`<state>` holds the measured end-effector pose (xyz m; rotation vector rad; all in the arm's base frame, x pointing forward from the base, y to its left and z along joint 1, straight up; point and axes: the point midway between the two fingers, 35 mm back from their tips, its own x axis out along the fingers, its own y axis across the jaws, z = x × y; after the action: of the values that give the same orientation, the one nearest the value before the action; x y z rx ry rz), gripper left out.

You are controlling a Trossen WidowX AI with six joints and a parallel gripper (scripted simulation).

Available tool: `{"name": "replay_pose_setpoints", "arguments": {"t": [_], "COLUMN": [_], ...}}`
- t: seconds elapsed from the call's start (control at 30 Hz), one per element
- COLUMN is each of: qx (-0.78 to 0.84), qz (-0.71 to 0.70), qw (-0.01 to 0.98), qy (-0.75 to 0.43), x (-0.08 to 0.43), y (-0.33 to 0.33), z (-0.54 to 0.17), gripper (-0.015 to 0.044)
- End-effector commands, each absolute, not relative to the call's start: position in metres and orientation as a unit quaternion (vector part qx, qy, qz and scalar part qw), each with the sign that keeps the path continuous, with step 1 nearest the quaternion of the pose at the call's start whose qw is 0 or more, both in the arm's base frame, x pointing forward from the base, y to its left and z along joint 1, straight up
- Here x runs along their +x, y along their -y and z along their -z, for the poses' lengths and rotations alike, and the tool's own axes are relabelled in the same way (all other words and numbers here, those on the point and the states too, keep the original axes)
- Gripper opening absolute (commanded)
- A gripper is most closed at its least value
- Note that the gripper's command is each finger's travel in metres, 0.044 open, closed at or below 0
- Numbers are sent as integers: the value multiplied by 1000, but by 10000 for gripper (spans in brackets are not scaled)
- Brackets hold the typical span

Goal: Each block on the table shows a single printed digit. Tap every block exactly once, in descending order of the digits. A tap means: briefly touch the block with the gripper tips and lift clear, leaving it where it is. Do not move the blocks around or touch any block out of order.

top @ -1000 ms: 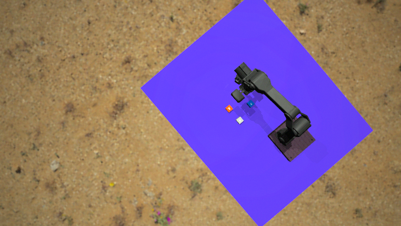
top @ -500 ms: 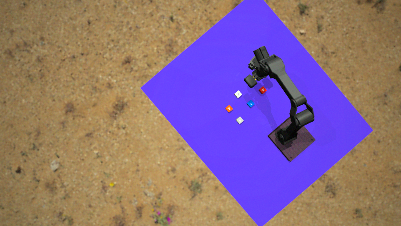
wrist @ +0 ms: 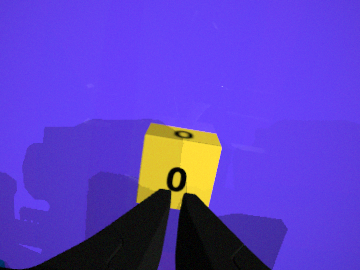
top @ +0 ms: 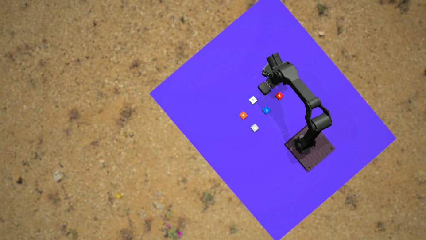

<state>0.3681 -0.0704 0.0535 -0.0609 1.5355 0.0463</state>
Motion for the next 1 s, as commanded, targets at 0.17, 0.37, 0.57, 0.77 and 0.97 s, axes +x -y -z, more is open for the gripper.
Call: {"name": "replay_pose_setpoints", "arguments": {"t": [0.17, 0.37, 0.57, 0.77, 0.97], "qx": [-28, -28, -28, -28, -33], "qz": [-23, -23, -23, -23, -30], "qw": [717, 717, 717, 717, 717], "qy": [-696, -696, -696, -696, -695], "x": [367, 367, 367, 367, 366], "y": [70, 70, 70, 70, 33], "z": [-38, -29, -26, -57, -65], "gripper": [20, 20, 20, 20, 151]}}
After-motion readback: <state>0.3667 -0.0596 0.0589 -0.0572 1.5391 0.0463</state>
